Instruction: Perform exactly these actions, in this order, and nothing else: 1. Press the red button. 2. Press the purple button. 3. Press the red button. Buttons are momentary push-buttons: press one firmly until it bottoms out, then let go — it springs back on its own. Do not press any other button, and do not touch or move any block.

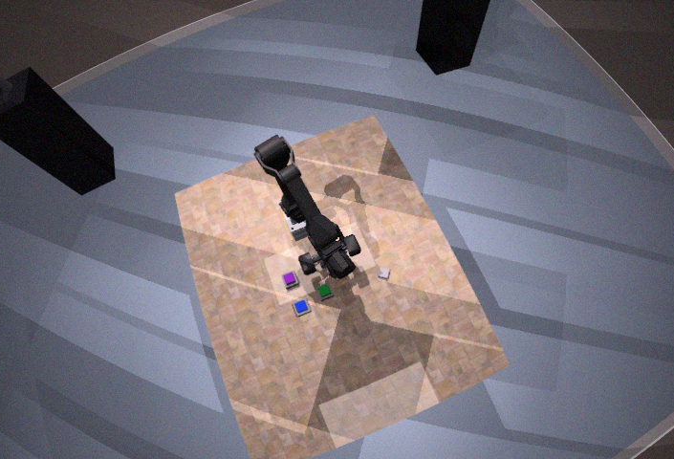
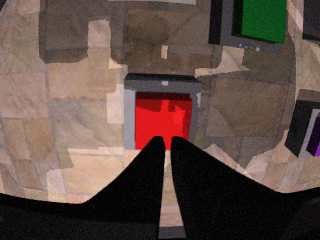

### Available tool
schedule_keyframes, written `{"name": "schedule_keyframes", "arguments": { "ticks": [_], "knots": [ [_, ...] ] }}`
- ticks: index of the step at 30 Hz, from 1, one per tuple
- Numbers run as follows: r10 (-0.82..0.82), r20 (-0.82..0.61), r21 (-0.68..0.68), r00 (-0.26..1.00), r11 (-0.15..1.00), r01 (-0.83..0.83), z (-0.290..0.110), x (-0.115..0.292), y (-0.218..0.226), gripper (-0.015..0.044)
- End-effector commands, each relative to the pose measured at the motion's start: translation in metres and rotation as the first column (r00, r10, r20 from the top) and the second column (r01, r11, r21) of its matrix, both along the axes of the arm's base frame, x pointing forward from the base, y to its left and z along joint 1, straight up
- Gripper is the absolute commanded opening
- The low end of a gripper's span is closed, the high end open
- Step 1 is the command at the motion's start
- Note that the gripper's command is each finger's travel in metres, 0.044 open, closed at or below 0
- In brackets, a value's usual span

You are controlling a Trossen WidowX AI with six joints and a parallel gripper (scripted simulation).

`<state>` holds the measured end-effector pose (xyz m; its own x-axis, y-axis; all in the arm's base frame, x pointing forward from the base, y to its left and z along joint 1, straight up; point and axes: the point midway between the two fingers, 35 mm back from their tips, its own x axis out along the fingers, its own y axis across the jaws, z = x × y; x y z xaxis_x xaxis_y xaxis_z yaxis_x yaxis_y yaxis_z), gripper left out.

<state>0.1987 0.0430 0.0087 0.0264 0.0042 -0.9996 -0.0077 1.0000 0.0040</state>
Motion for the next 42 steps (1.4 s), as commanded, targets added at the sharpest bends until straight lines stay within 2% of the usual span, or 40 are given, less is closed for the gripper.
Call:
{"name": "schedule_keyframes", "arguments": {
  "ticks": [1,17,38,42],
  "knots": [
    [-0.005,-0.005,-0.003,1.000,1.000,0.005,-0.008,-0.001,0.000,0.0020],
    [-0.005,-0.005,-0.003,1.000,1.000,0.005,-0.033,-0.001,-0.001,0.0020],
    [-0.005,-0.005,-0.003,1.000,1.000,0.005,-0.033,-0.001,-0.001,0.0020],
    [-0.004,-0.005,-0.002,1.000,1.000,0.004,-0.008,-0.001,0.000,0.0020]
  ]
}}
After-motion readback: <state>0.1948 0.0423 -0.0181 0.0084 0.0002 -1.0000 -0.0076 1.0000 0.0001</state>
